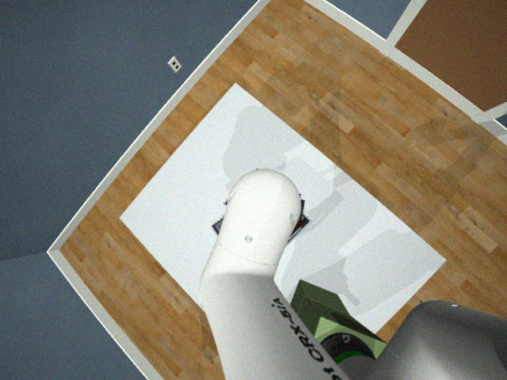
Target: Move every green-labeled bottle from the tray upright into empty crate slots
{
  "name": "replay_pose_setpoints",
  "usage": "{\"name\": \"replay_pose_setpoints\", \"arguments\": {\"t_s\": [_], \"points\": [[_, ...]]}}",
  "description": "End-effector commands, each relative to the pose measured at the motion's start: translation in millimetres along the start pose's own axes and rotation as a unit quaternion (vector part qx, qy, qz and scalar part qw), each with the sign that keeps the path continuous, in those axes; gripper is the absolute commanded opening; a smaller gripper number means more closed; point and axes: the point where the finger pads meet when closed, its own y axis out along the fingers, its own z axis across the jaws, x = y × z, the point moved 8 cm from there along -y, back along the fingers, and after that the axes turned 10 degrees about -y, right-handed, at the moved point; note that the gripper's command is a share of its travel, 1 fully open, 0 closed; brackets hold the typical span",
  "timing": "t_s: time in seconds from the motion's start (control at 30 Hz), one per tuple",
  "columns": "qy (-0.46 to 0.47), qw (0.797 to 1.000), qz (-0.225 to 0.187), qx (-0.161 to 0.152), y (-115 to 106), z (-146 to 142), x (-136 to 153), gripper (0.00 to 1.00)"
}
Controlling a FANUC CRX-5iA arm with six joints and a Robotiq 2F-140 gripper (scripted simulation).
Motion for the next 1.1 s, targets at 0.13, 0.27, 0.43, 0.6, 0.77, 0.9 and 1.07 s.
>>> {"name": "replay_pose_setpoints", "arguments": {"t_s": [0.13,0.27,0.43,0.6,0.77,0.9,1.07], "points": [[0.0,1.0,0.0,0.0,-18,-1,0,0.44],[0.0,1.0,0.0,0.0,-25,-1,0,0.44],[0.0,1.0,0.0,0.0,-29,-1,0,0.44],[0.0,1.0,0.0,0.0,-31,-1,0,0.44],[0.0,1.0,0.0,0.0,-31,-1,0,0.1],[0.0,1.0,0.0,0.0,-31,-1,0,0.1],[0.0,1.0,0.0,0.0,-31,-1,0,0.1]]}}
